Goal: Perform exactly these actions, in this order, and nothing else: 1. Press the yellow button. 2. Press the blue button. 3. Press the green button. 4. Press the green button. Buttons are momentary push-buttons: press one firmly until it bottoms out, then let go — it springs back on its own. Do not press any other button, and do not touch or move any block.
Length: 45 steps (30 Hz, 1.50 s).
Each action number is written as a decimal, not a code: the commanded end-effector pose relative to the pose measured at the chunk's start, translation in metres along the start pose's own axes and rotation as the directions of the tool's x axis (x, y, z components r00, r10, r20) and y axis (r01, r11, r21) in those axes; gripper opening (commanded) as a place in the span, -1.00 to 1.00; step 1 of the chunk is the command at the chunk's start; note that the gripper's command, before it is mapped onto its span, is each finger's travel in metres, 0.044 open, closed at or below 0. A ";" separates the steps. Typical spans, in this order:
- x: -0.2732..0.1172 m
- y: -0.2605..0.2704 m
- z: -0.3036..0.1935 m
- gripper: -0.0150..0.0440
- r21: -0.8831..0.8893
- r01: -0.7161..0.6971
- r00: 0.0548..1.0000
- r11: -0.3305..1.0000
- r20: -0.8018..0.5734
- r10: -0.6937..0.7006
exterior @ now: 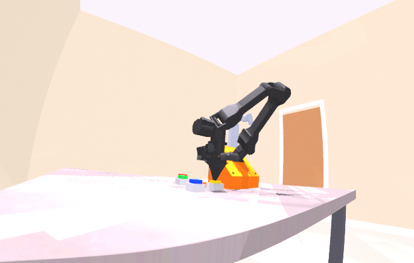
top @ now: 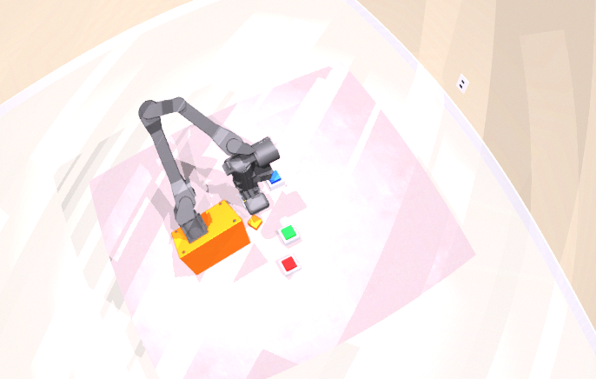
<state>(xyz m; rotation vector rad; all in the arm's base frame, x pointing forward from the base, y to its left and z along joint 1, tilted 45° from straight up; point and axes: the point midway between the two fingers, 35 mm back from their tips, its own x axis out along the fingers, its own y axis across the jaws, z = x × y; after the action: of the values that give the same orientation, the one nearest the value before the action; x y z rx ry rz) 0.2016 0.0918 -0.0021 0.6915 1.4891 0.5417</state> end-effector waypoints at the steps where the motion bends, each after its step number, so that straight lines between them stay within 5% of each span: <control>1: 0.004 -0.001 -0.004 -0.42 0.015 -0.004 1.000 1.000 -0.011 0.005; 19: 0.004 -0.001 -0.004 -0.42 0.015 -0.004 1.000 1.000 -0.011 0.005; 29: -0.036 -0.002 -0.002 -0.42 0.015 0.000 1.000 1.000 -0.010 0.001; 34: -0.089 -0.002 -0.002 -0.42 0.015 0.000 1.000 1.000 -0.011 0.000; 40: -0.091 -0.001 0.000 -0.42 0.015 -0.001 1.000 1.000 -0.011 0.001; 45: -0.094 0.008 0.054 -0.42 0.013 0.001 1.000 1.000 -0.008 -0.001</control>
<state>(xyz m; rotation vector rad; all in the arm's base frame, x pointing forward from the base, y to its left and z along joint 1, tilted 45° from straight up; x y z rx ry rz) 0.2211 0.0256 0.0635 0.7001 1.5076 0.5314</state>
